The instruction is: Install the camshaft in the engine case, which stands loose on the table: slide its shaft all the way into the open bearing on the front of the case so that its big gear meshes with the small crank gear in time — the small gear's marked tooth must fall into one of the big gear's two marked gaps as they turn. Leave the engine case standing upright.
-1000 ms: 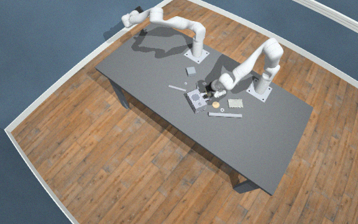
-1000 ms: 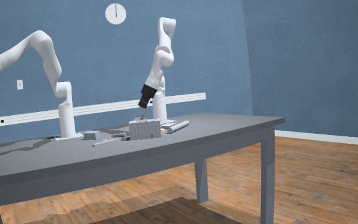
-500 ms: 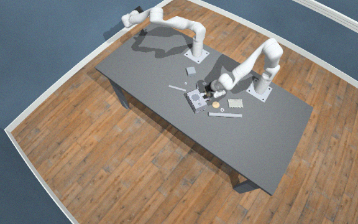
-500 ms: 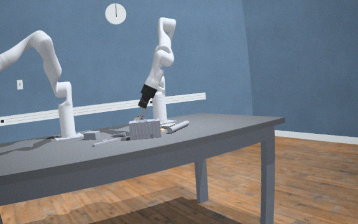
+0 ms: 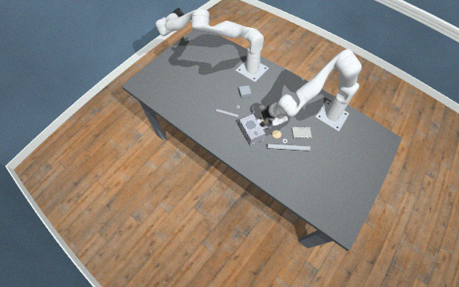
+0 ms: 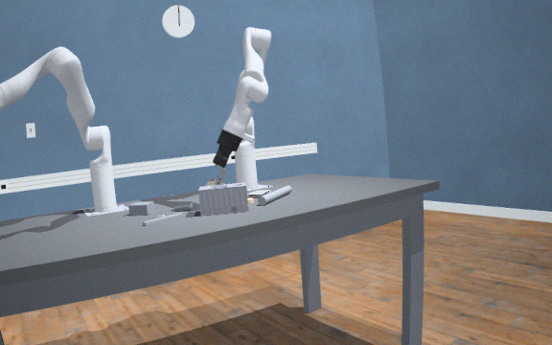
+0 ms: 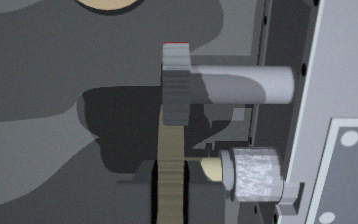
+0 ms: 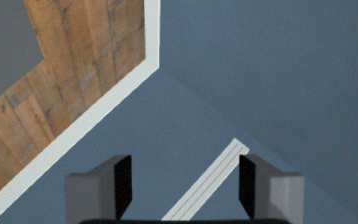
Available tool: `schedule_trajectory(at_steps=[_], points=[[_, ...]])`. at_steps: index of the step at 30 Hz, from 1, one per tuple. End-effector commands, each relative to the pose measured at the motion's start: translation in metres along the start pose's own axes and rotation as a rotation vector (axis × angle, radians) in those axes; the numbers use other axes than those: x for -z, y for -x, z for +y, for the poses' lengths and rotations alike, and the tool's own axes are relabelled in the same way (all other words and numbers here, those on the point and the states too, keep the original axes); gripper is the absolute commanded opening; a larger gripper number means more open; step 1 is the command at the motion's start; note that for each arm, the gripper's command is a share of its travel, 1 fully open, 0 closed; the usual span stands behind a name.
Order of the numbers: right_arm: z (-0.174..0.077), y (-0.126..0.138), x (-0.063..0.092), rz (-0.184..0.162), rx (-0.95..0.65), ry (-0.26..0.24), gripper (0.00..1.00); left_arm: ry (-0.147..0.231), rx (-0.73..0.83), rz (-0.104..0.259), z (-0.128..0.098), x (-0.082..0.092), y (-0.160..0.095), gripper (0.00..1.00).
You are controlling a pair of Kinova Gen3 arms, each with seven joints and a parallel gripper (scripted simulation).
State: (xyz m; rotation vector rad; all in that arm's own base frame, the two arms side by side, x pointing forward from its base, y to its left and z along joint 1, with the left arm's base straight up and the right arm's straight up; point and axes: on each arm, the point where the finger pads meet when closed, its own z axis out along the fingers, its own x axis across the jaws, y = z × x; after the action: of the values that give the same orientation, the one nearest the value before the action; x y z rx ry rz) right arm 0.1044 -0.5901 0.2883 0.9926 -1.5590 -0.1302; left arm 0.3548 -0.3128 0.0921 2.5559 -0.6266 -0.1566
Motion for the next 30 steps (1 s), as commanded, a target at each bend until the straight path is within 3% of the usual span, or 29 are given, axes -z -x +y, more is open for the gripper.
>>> schedule_trajectory(at_steps=[1, 30], points=[[0.0007, -0.0011, 0.0002, 0.000, -0.002, 0.000, 1.00, -0.003, 0.003, 0.001, 0.0002, 0.0019, -0.0028, 0.29], [0.0007, -0.0011, 0.0002, 0.000, -0.002, 0.000, 1.00, -0.003, 0.003, -0.002, 0.0001, 0.0013, -0.0052, 0.29]])
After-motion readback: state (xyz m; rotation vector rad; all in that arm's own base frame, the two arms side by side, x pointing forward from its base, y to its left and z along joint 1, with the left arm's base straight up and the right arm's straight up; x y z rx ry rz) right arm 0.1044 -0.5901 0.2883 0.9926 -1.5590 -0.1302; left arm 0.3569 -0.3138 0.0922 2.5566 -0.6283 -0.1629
